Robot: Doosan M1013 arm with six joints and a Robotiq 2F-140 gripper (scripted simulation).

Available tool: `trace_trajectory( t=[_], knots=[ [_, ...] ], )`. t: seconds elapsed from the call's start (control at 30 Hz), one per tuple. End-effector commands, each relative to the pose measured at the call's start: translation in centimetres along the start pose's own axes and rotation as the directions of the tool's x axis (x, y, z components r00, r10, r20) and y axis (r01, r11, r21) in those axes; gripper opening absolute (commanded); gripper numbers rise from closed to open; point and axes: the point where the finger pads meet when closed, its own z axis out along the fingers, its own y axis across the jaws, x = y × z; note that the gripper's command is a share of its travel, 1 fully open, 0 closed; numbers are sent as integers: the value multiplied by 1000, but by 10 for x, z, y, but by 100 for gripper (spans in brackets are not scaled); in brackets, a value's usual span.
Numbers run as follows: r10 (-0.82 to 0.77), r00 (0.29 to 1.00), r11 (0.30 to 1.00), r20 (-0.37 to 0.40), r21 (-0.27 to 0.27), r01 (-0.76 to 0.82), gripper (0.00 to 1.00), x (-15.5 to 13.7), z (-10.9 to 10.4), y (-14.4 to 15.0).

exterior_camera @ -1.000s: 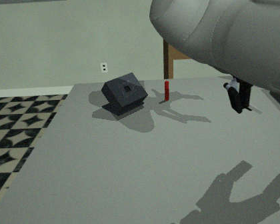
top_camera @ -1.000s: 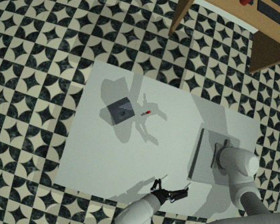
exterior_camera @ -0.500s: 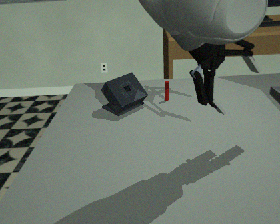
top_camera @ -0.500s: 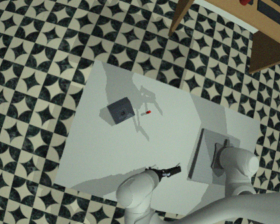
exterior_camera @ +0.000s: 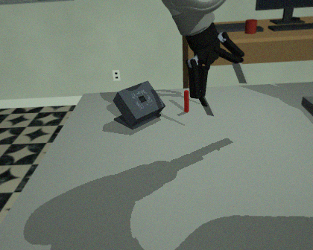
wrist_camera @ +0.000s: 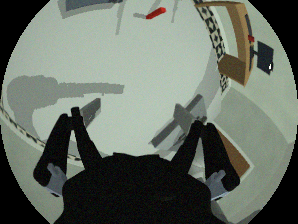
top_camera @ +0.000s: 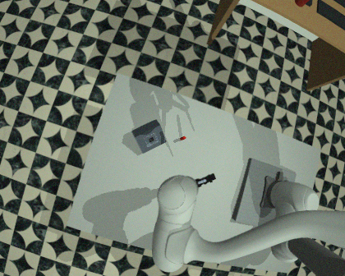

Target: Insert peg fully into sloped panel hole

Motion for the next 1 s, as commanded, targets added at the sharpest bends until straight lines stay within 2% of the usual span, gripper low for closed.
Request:
trace_trajectory(
  t=[0.0,0.23,0.3,0.47,0.63,0.97],
  knots=[
    [-60,998,995,-27,77,61,100,35,-5,2],
    [-152,982,967,-113,191,171,100,103,-16,13],
    [-152,982,967,-113,191,171,100,103,-16,13],
    [-205,959,937,-197,243,251,100,152,-24,27],
    [-246,925,906,-291,270,326,100,200,-32,47],
    [-250,919,902,-304,271,335,100,208,-27,47]
  ],
)
